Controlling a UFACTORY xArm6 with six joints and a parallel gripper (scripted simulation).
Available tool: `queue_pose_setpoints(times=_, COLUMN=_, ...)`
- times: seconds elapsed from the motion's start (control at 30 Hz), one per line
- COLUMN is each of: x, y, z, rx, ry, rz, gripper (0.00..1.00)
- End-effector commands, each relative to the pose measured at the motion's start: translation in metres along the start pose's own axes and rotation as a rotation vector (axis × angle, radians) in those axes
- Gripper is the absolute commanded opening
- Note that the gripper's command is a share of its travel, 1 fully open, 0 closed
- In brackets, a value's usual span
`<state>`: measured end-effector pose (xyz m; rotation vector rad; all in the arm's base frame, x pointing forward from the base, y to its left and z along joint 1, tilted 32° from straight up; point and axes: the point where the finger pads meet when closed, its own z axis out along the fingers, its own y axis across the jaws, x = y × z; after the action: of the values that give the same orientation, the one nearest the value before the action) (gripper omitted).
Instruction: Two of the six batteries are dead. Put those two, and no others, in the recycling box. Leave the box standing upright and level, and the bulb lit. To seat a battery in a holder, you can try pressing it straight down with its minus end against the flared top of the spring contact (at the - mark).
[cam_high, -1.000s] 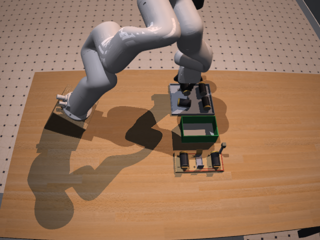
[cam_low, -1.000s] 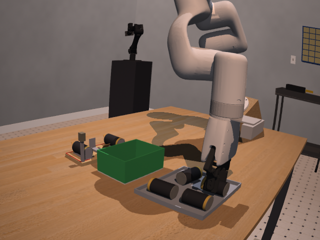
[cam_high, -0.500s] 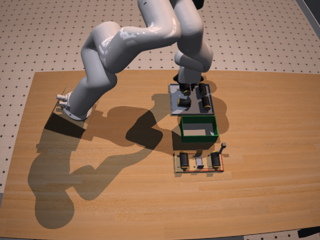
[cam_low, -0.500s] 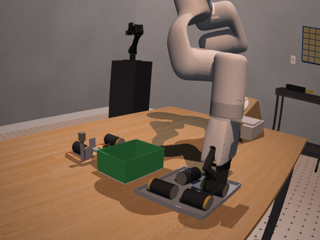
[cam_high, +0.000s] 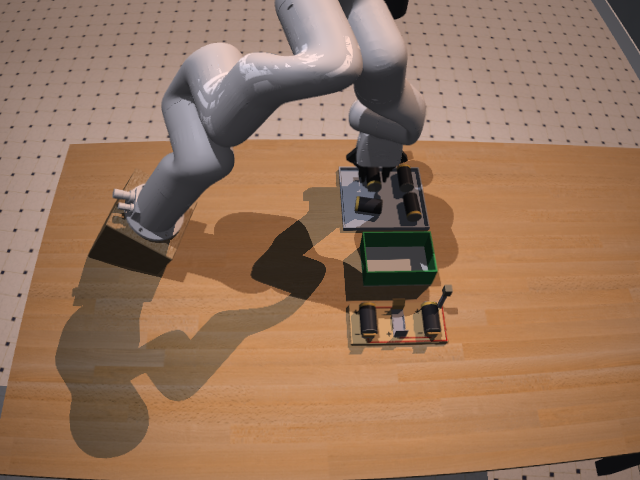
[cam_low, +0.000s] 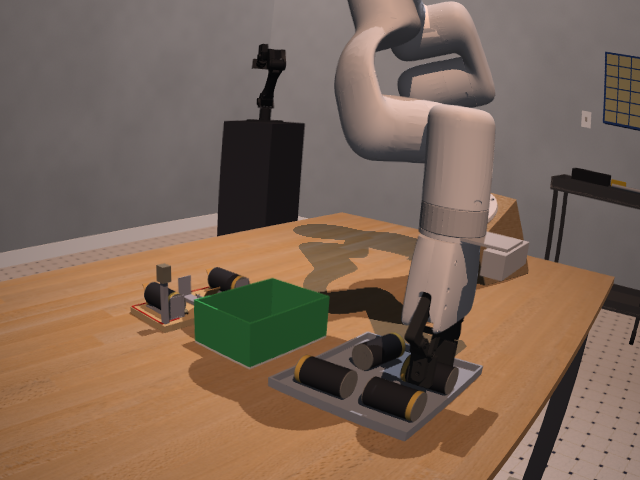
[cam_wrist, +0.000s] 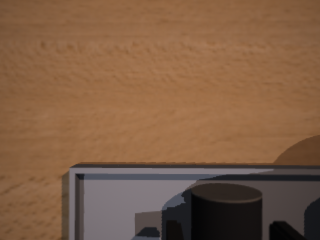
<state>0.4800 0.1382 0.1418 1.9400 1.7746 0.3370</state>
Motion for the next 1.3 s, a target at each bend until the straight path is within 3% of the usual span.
queue_pose_setpoints(times=0.0, x=0.001, y=0.001, z=-0.002, rx=-0.003, ry=0.002, rz=0.001, gripper=0.51)
queue_pose_setpoints(times=0.23, x=0.001, y=0.001, z=-0.013, rx=-0.003, ry=0.002, rz=0.001, gripper=0.51)
queue_pose_setpoints(times=0.63, x=0.0, y=0.001, z=-0.062, rx=-0.003, ry=0.002, rz=0.001, gripper=0.51)
queue_pose_setpoints(times=1.0, x=0.0, y=0.001, z=-0.067, rx=-0.003, ry=0.002, rz=0.001, gripper=0.51)
queue_pose_setpoints(times=1.2, x=0.0, y=0.001, z=-0.119, rx=-0.003, ry=0.002, rz=0.001, gripper=0.51)
queue_pose_setpoints(times=1.27, x=0.0, y=0.001, z=-0.123, rx=-0.003, ry=0.002, rz=0.001, gripper=0.51)
